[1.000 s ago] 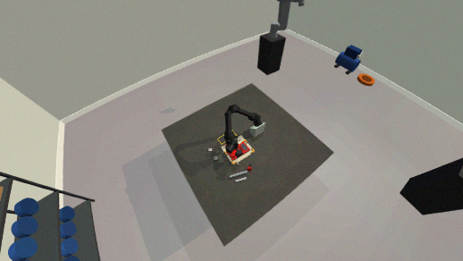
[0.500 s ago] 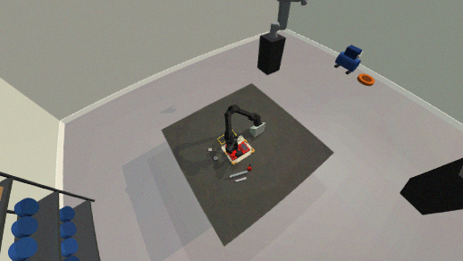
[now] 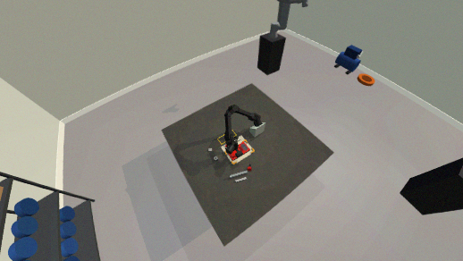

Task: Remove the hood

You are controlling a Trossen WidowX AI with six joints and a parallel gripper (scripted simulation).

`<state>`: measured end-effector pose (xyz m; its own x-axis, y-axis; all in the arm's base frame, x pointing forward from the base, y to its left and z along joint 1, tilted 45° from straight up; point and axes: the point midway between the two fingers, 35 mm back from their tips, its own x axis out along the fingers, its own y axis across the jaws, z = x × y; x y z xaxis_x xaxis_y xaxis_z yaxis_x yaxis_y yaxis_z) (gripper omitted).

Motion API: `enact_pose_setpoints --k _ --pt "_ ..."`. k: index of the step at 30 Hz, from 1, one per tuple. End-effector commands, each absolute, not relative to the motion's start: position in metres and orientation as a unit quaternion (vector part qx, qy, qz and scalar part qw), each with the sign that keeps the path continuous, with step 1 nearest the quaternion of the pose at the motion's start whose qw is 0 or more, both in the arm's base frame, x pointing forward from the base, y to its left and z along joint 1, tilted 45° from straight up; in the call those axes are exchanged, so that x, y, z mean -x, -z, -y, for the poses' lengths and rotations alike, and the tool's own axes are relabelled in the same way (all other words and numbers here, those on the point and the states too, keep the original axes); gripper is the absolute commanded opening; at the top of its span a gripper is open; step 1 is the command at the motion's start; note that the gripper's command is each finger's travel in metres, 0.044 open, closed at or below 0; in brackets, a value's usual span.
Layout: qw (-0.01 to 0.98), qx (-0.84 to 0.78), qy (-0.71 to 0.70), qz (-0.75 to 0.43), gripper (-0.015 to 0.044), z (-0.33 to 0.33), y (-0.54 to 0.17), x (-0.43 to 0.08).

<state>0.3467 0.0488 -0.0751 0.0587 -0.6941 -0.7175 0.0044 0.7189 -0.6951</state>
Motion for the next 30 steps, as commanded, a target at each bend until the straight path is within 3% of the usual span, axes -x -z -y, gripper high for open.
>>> enact_pose_setpoints --k 1,8,19,30 --pt "0.675 0.271 0.259 -0.635 0.0322 -0.0487 0.0749 -0.3468" --pt "0.675 0.271 0.259 -0.635 0.0275 -0.0487 0.0749 -0.3468" --pt "0.675 0.271 0.259 -0.636 0.0000 -0.0526 0.0712 -0.3466" --pt "0.675 0.271 0.259 -0.636 0.0000 -0.0577 0.0662 -0.3463"
